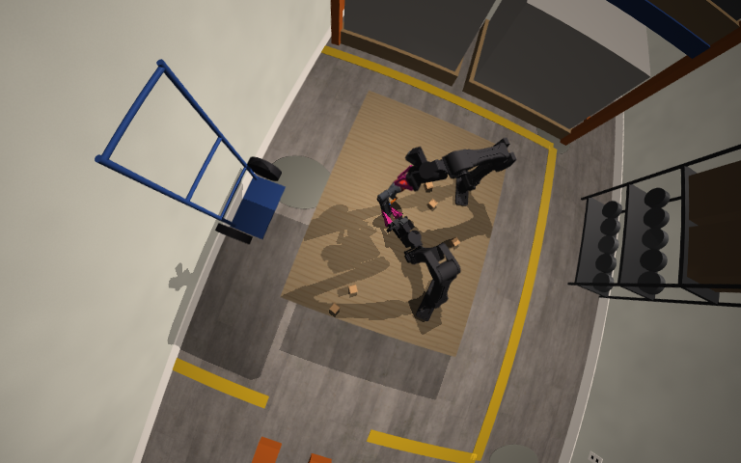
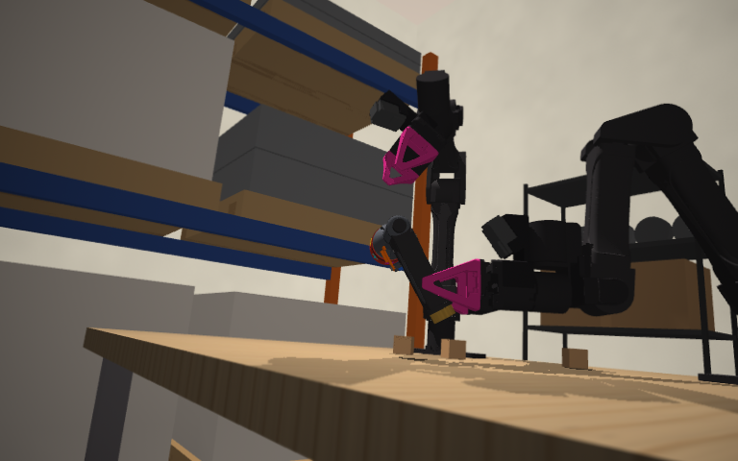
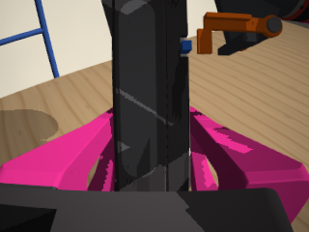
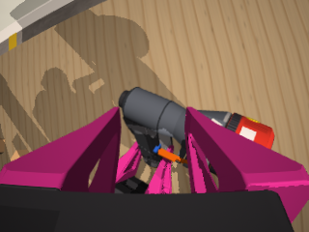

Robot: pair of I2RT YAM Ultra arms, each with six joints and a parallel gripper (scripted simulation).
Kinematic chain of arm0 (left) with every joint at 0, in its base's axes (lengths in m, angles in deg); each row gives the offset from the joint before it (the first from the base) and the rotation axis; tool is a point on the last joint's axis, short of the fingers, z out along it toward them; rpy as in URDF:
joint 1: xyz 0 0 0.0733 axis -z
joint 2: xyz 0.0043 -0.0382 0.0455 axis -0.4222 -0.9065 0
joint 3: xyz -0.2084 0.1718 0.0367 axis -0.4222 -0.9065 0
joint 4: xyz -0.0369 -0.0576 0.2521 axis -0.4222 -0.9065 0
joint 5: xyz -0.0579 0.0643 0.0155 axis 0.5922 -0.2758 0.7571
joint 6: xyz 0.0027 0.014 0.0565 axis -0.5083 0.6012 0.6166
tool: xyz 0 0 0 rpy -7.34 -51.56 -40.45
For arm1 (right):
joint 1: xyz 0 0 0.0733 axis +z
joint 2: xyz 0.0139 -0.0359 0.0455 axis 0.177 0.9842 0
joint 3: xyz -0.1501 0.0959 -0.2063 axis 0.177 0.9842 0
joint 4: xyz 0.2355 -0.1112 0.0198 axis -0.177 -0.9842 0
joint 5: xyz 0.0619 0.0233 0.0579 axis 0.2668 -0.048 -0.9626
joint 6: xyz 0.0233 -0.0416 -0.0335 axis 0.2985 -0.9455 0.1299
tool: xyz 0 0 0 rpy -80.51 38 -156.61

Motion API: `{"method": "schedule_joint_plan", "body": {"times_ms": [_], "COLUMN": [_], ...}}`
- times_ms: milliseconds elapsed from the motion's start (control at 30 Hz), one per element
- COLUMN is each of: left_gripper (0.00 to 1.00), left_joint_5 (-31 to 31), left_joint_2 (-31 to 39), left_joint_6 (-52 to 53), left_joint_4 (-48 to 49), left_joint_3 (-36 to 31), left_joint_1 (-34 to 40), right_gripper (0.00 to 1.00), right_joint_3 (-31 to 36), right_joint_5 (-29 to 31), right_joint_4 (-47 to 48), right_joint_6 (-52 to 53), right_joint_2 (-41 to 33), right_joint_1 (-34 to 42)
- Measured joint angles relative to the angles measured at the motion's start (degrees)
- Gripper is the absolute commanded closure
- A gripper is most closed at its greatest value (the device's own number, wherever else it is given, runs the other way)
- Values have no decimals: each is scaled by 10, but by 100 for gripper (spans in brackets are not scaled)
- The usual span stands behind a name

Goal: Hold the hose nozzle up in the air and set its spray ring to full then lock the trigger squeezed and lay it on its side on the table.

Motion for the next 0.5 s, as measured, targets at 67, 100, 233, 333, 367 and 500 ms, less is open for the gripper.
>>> {"method": "schedule_joint_plan", "body": {"times_ms": [67,100,233,333,367,500], "left_gripper": [65,65,65,65,65,65], "left_joint_5": [0,0,0,0,0,0], "left_joint_2": [0,0,0,0,0,0], "left_joint_6": [0,0,0,0,0,0], "left_joint_4": [0,0,0,0,0,0], "left_joint_3": [0,0,0,0,0,0], "left_joint_1": [0,0,0,0,0,0], "right_gripper": [63,63,63,63,63,63], "right_joint_3": [28,42,94,123,130,180], "right_joint_5": [-7,-11,-26,-33,-38,-61], "right_joint_4": [33,49,119,161,178,248], "right_joint_6": [-37,-56,-133,-181,-195,-260], "right_joint_2": [-24,-37,-88,-120,-127,-163], "right_joint_1": [-20,-30,-67,-90,-95,-124]}}
